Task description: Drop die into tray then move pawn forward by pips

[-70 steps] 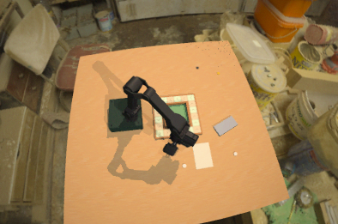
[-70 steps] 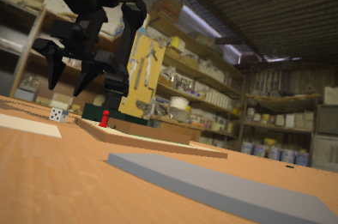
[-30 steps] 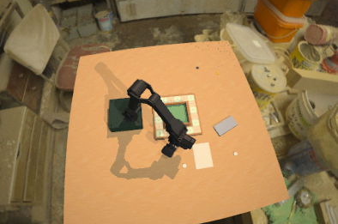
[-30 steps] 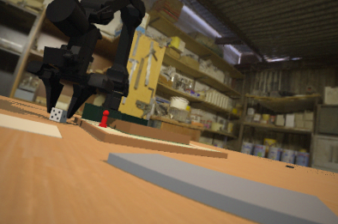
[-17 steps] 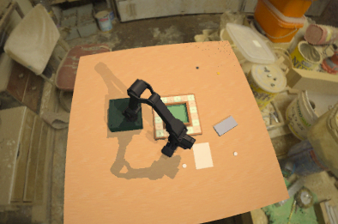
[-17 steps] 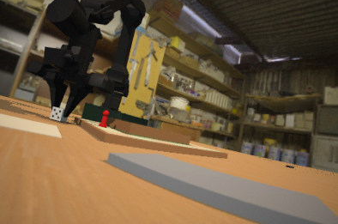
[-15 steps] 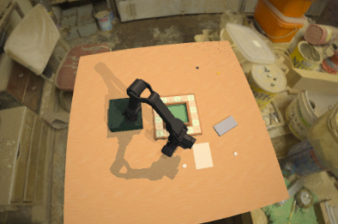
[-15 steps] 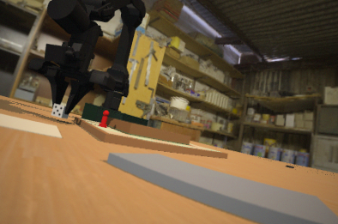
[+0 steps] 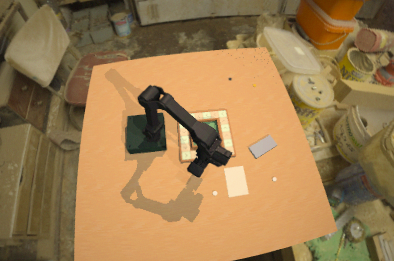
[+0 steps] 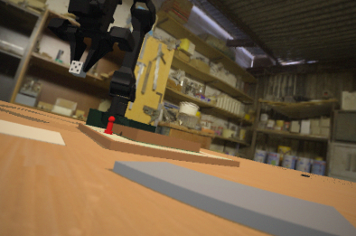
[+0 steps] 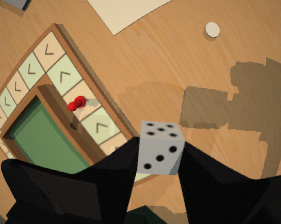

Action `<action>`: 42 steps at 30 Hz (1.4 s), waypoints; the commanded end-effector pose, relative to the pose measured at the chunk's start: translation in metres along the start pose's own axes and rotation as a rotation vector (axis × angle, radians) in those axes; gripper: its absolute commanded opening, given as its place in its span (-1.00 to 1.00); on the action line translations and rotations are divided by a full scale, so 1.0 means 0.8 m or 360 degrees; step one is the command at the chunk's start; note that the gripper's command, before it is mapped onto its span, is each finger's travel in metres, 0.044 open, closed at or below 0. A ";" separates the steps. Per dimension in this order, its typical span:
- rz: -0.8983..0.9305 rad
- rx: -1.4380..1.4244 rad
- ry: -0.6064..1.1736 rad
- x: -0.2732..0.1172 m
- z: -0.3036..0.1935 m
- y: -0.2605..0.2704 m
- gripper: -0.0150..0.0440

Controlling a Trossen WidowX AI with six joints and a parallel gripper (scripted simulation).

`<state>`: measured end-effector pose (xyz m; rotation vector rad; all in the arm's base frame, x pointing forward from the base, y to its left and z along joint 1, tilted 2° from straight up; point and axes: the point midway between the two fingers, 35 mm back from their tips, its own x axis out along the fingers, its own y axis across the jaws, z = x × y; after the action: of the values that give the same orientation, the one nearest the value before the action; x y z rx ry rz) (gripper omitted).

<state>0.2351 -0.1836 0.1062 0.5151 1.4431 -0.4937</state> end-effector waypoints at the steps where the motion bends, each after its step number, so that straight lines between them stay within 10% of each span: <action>1: 0.0004 -0.0006 0.0017 -0.015 -0.005 0.001 -0.49; 42: 0.0038 -0.1036 0.0018 0.031 -0.103 0.208 -0.49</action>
<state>0.2750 -0.0175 0.0871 0.0583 1.5023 -0.0277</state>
